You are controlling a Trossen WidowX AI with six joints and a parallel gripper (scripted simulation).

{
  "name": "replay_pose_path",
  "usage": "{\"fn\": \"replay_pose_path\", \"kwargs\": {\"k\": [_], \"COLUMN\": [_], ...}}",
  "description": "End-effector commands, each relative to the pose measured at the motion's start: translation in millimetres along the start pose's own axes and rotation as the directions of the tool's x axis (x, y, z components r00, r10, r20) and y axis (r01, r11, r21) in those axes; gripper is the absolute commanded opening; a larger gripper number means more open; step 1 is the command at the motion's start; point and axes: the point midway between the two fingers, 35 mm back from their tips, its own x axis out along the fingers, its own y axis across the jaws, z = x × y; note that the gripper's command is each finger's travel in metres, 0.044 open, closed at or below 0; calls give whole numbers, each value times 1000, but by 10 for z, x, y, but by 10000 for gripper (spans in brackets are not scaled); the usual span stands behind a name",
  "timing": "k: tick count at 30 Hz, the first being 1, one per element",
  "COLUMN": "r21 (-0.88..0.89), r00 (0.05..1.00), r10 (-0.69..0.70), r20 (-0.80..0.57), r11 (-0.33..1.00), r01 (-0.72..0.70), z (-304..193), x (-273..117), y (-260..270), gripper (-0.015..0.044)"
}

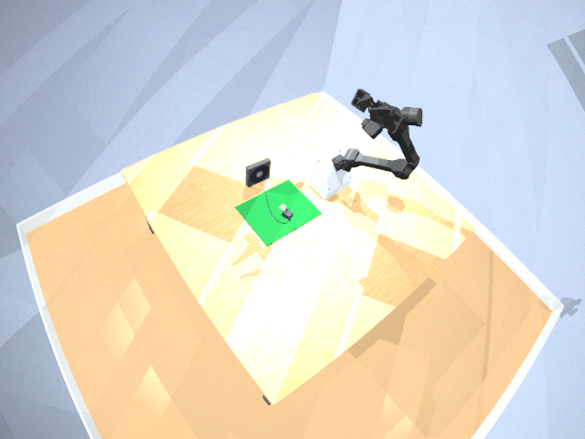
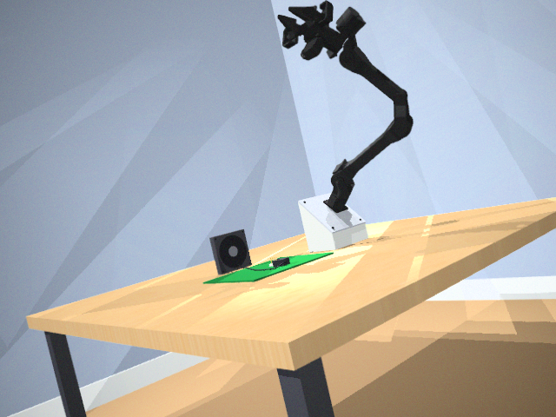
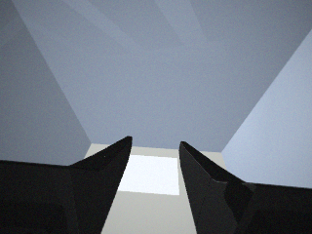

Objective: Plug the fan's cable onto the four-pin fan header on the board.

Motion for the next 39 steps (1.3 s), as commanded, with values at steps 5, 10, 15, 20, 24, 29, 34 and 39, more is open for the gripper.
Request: {"fn": "replay_pose_path", "kwargs": {"k": [5,10,15,20,24,29,34,39], "r21": [276,346,342,262,145,-54,-289,-405], "r00": [948,862,726,537,352,90,-188,-317], "r10": [84,144,195,234,256,277,294,301], "r20": [308,486,660,811,900,957,937,899], "r11": [945,874,782,676,586,470,353,297], "r01": [-173,-341,-521,-689,-797,-881,-890,-865], "z": [1010,1718,2490,3280,3878,4537,5039,5210], "x": [421,551,519,313,22,-490,-1129,-1460], "y": [657,1019,1322,1554,1691,1813,1894,1922], "gripper": [210,210,210,210,210,210,210,210]}}
